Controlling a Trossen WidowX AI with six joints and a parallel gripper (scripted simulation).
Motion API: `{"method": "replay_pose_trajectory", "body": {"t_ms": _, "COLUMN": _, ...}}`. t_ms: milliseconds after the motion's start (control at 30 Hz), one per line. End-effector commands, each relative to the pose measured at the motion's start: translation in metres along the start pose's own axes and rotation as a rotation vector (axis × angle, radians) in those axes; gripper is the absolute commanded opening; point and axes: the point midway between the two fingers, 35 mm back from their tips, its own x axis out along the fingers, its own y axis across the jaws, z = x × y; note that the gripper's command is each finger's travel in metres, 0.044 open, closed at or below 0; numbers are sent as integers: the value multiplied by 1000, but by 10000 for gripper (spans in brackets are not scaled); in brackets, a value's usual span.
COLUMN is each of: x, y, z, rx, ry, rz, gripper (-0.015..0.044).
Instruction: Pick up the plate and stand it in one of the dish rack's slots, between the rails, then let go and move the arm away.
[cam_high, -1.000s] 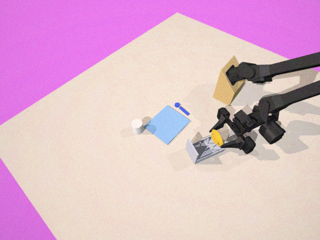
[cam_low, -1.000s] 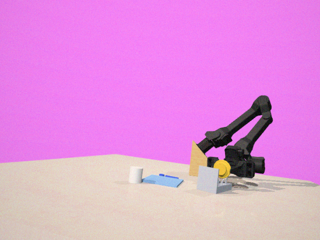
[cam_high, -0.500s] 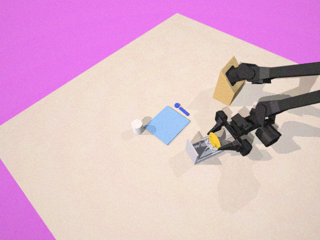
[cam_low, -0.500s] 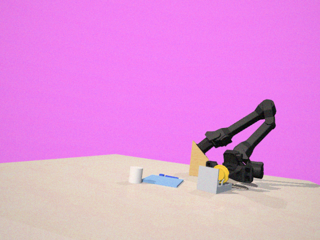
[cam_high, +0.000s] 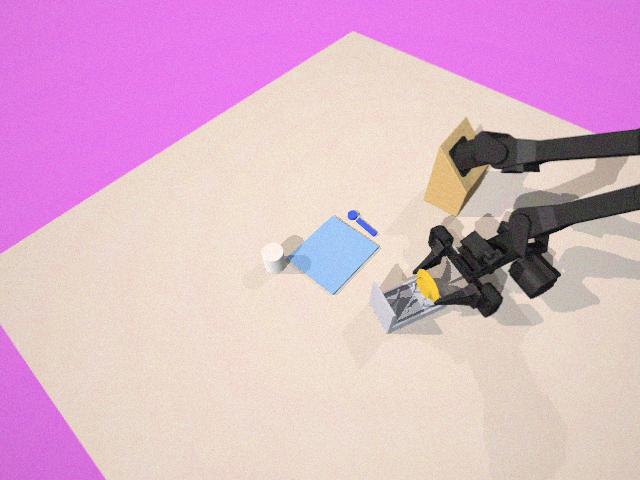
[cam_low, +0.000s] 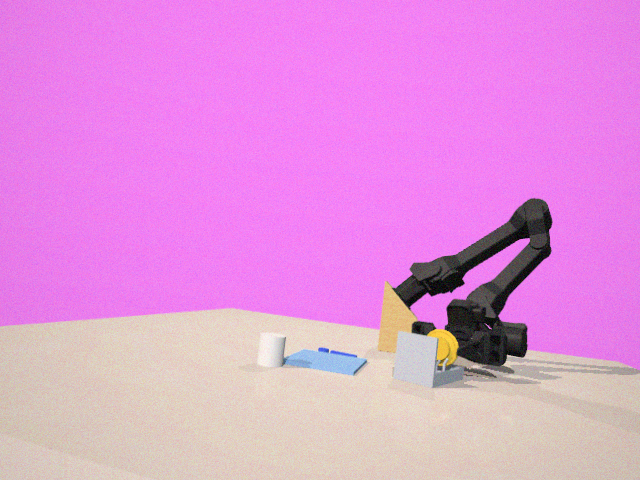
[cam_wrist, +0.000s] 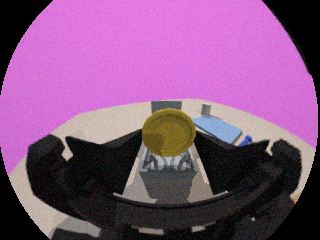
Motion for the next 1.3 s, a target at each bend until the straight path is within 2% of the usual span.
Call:
{"method": "replay_pose_trajectory", "body": {"t_ms": 0, "x": 0, "y": 0, "z": 0, "rx": 0, "ry": 0, "rz": 0, "gripper": 289}}
{"method": "replay_pose_trajectory", "body": {"t_ms": 133, "x": 0, "y": 0, "z": 0, "rx": 0, "ry": 0, "rz": 0, "gripper": 394}}
{"method": "replay_pose_trajectory", "body": {"t_ms": 167, "x": 0, "y": 0, "z": 0, "rx": 0, "ry": 0, "rz": 0, "gripper": 400}}
{"method": "replay_pose_trajectory", "body": {"t_ms": 500, "x": 0, "y": 2, "z": 4, "rx": -1, "ry": 1, "rz": -3, "gripper": 400}}
{"method": "replay_pose_trajectory", "body": {"t_ms": 1000, "x": -6, "y": 14, "z": 112, "rx": -27, "ry": -12, "rz": -7, "gripper": 400}}
{"method": "replay_pose_trajectory", "body": {"t_ms": 1267, "x": -3, "y": 15, "z": 117, "rx": -49, "ry": -10, "rz": -16, "gripper": 400}}
